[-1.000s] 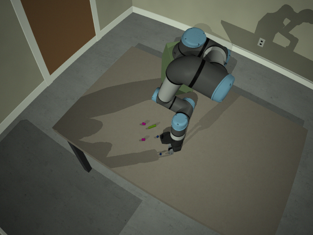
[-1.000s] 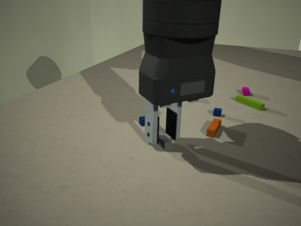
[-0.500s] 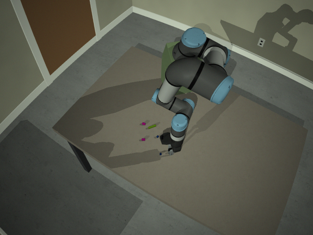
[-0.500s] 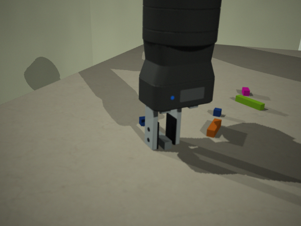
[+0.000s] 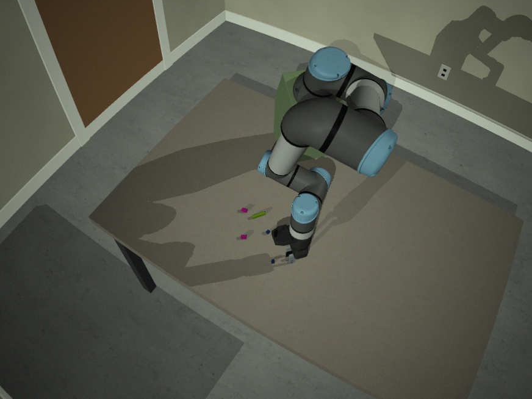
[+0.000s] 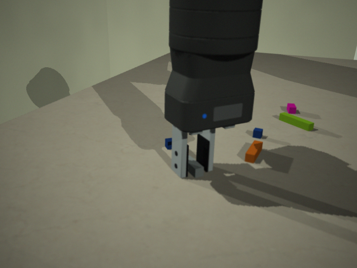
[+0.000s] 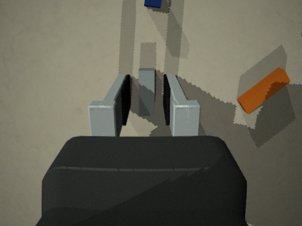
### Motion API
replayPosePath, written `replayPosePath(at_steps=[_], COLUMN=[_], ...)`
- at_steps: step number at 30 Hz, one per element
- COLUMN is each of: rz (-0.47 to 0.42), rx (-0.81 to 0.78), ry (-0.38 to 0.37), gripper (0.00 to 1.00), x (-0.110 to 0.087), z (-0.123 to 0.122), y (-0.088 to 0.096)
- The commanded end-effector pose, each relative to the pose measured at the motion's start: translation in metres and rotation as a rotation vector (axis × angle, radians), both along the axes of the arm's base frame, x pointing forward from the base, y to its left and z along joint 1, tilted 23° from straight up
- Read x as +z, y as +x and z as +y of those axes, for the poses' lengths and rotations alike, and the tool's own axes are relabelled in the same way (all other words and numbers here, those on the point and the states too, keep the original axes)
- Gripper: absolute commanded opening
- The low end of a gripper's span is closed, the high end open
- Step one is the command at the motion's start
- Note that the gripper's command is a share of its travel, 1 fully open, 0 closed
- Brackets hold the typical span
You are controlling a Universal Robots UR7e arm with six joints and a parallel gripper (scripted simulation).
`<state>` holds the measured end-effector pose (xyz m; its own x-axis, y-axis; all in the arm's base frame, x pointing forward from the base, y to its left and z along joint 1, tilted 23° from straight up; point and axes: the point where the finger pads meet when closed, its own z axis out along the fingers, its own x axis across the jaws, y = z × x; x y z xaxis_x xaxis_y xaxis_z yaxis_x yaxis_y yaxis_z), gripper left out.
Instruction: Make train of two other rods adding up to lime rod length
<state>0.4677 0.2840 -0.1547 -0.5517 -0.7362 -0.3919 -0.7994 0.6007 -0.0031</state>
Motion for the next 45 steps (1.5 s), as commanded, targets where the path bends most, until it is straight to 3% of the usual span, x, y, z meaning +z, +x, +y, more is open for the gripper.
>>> replayPosePath(at_steps=[1,16,17,45], rz=[-0.001,-0.001,-0.001,-0.001], rx=[0.000,0.000,0.000,0.000], ry=[0.000,0.000,0.000,0.000], gripper=[0.54,0.54,0.24,0.24], x=[0.0005,0.0005,0.0005,0.0005], z=[0.0000,0.0000,0.0000,0.0000], y=[0.0004,0.0004,0.0004,0.0004])
